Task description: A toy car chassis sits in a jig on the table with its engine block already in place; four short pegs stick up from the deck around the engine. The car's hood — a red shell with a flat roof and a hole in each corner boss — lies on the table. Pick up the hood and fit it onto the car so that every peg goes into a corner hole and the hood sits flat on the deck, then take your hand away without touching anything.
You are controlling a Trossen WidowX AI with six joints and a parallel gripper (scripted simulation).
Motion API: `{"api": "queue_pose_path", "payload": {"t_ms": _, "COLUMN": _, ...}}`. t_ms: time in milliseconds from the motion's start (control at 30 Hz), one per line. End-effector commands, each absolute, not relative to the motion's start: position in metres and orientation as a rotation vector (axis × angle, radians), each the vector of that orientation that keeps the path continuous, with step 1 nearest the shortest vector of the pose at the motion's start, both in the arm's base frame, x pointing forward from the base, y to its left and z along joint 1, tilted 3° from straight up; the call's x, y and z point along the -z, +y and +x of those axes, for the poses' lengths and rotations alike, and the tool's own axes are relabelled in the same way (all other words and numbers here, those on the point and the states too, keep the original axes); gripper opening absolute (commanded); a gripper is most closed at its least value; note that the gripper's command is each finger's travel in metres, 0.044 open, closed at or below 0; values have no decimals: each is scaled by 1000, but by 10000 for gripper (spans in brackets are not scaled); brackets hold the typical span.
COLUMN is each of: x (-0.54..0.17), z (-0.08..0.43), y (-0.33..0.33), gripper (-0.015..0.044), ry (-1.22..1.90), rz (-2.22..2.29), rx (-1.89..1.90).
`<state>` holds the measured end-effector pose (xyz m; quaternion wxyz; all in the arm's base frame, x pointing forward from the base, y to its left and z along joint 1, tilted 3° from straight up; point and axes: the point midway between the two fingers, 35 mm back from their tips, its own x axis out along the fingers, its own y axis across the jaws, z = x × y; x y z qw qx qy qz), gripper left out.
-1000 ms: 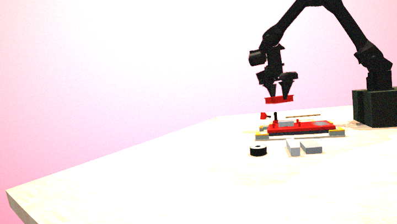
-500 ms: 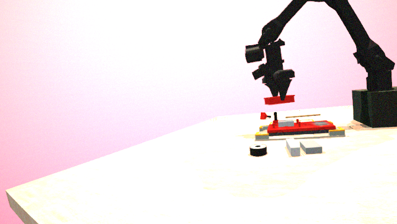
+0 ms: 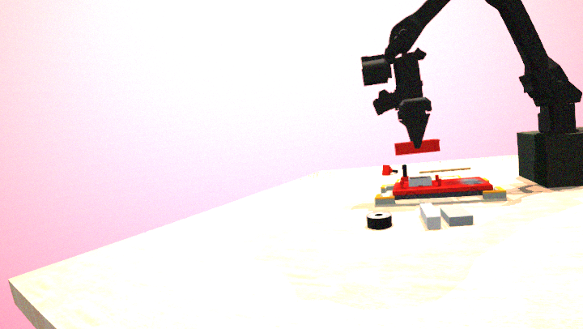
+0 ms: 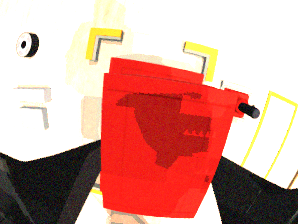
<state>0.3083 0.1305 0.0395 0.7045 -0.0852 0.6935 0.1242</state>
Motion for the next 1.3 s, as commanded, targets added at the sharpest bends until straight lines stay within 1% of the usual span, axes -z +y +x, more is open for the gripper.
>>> {"api": "queue_pose_path", "payload": {"t_ms": 0, "x": -40, "z": 301, "y": 142, "gripper": 0, "ry": 1550, "rz": -134, "rx": -231}}
{"api": "queue_pose_path", "payload": {"t_ms": 267, "x": -35, "z": 302, "y": 141, "gripper": 0, "ry": 1550, "rz": -134, "rx": -231}}
{"api": "queue_pose_path", "payload": {"t_ms": 600, "x": 9, "z": 305, "y": 145, "gripper": 0, "ry": 1550, "rz": -134, "rx": -231}}
{"api": "queue_pose_path", "payload": {"t_ms": 1267, "x": 10, "z": 304, "y": 145, "gripper": 0, "ry": 1550, "rz": -134, "rx": -231}}
